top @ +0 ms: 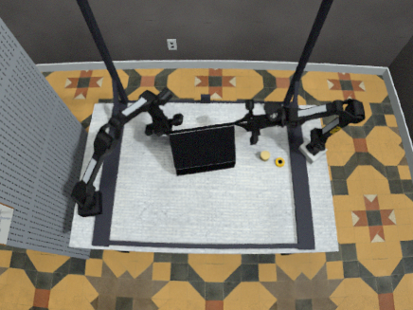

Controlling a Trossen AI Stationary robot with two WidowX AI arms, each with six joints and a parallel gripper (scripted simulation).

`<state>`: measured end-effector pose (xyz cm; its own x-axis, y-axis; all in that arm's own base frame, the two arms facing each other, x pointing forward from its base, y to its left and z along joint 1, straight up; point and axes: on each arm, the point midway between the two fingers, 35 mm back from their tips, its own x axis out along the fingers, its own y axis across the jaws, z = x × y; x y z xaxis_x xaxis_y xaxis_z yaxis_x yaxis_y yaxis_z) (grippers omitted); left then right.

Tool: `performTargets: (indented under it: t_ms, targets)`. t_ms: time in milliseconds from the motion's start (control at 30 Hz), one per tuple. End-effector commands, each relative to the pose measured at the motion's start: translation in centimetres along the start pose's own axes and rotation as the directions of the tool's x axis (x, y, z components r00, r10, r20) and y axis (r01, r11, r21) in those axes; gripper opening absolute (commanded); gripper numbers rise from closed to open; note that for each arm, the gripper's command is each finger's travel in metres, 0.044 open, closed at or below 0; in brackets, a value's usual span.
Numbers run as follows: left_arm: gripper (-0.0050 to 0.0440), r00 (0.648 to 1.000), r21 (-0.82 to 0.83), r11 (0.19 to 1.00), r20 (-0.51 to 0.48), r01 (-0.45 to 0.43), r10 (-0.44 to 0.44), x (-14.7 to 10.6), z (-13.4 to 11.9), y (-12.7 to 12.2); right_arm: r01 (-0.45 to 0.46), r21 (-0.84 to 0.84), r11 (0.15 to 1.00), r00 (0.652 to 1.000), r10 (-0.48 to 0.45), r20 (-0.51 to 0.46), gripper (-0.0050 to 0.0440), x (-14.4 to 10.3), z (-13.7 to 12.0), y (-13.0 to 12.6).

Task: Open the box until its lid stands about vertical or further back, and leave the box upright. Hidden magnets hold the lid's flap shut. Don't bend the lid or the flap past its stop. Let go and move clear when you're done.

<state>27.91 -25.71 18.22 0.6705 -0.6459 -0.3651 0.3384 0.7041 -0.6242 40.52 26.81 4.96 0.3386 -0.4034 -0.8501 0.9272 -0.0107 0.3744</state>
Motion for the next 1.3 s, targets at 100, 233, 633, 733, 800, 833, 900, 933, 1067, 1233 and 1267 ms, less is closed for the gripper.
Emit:
performTargets:
  t_ms: [100, 233, 633, 733, 800, 833, 900, 933, 1067, 1233, 1267]
  targets:
    - [0.0004, 0.999, 0.007, 0.999, 0.036, 0.034, -0.034, -0.8, 1.9, -1.2, -0.016, 0.015, 1.0, 1.0, 0.017, -0.023, 0.0016, -1.2, 0.2, 0.6]
    - [0.0004, 0.999, 0.007, 0.999, 0.036, 0.034, -0.034, -0.9, 2.1, -1.2, -0.016, 0.015, 1.0, 1.0, 0.017, -0.023, 0.0016, -1.2, 0.2, 0.6]
    - [0.0004, 0.999, 0.009, 0.999, 0.036, 0.033, -0.033, -1.4, 2.9, -1.0, -0.016, 0.015, 1.0, 1.0, 0.017, -0.023, 0.0017, -1.2, 0.2, 0.6]
    - [0.0004, 0.999, 0.009, 0.999, 0.036, 0.033, -0.033, -1.5, 3.0, -0.9, -0.016, 0.015, 1.0, 1.0, 0.017, -0.023, 0.0017, -1.2, 0.2, 0.6]
    - [0.0004, 0.999, 0.009, 0.999, 0.036, 0.033, -0.033, -1.6, 3.1, -0.9, -0.016, 0.015, 1.0, 1.0, 0.017, -0.023, 0.0017, -1.2, 0.2, 0.6]
    - [0.0004, 0.999, 0.009, 0.999, 0.036, 0.033, -0.033, -1.6, 3.2, -0.8, -0.016, 0.015, 1.0, 1.0, 0.017, -0.023, 0.0017, -1.2, 0.2, 0.6]
    - [0.0004, 0.999, 0.01, 0.999, 0.036, 0.033, -0.033, -1.7, 3.3, -0.8, -0.016, 0.015, 1.0, 1.0, 0.017, -0.023, 0.0017, -1.2, 0.2, 0.6]
    - [0.0004, 0.999, 0.01, 0.999, 0.036, 0.033, -0.033, -1.8, 3.4, -0.7, -0.016, 0.015, 1.0, 1.0, 0.017, -0.023, 0.0017, -1.2, 0.2, 0.6]
    - [0.0004, 0.999, 0.01, 0.999, 0.036, 0.033, -0.033, -1.9, 3.7, -0.6, -0.016, 0.015, 1.0, 1.0, 0.017, -0.023, 0.0017, -1.2, 0.2, 0.6]
    - [0.0004, 0.999, 0.011, 0.999, 0.036, 0.032, -0.033, -2.1, 4.0, -0.4, -0.016, 0.015, 1.0, 1.0, 0.017, -0.023, 0.0017, -1.2, 0.2, 0.6]
    - [0.0004, 0.999, 0.011, 0.999, 0.037, 0.032, -0.033, -2.2, 4.1, -0.4, -0.016, 0.015, 1.0, 1.0, 0.017, -0.023, 0.0017, -1.2, 0.2, 0.6]
